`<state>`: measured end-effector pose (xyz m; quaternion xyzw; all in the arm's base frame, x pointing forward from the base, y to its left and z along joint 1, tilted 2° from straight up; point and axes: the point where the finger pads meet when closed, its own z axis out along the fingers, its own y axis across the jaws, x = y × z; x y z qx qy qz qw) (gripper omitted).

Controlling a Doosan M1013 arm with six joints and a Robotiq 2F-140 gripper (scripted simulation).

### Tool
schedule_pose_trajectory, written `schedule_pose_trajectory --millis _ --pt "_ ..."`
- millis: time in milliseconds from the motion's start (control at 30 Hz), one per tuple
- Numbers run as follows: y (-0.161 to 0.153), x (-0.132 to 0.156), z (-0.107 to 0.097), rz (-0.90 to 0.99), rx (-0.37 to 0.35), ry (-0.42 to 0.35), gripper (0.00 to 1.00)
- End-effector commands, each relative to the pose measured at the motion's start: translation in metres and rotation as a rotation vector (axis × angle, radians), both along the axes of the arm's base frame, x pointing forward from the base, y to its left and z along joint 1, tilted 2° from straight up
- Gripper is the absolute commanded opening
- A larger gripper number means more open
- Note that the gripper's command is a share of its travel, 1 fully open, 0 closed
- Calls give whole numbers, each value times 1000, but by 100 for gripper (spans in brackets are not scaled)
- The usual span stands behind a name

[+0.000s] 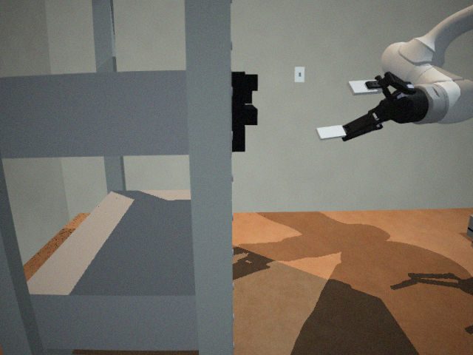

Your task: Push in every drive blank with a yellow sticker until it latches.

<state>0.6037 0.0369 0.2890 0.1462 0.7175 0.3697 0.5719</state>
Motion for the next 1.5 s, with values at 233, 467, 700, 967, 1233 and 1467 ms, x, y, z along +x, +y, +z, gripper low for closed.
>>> schedule_pose_trajectory --millis 233,467,700,967,1233,1467 --pt "-6 -4 22 -142 282 52 100" --pt "-9 -9 28 -194 411 71 100" --pt "-13 -16 33 -251 563 92 100" --pt "-16 -22 36 -285 665 105 100" --pt "-18 -27 37 -314 757 117 100" --pt "-19 -30 37 -326 800 123 100"
